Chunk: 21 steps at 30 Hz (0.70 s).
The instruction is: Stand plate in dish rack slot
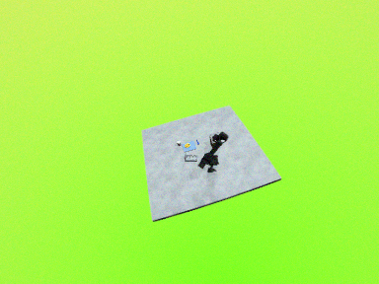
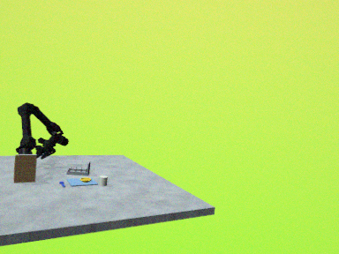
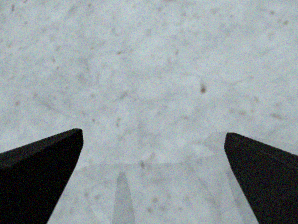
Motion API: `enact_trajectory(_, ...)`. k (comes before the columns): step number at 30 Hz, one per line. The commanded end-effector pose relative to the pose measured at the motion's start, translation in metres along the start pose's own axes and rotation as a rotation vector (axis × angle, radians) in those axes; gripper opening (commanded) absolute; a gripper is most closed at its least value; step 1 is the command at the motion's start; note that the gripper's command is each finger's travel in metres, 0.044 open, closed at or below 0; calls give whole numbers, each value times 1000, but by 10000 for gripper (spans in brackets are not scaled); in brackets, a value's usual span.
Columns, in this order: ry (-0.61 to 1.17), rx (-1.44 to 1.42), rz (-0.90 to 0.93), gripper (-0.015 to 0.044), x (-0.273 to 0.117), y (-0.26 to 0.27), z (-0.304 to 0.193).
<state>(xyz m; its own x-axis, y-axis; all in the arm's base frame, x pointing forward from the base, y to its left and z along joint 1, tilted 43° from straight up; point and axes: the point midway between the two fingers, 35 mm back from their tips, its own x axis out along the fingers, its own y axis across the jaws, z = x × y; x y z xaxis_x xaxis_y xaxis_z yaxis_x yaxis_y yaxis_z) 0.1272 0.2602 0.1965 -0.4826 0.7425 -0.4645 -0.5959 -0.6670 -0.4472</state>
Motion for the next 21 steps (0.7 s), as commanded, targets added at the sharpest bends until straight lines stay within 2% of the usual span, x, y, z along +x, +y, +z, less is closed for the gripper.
enact_trajectory(1,2,5,-1,400,-1,0,-1)
enact_trajectory(21,219,466,-153,400,-74,-13,-98)
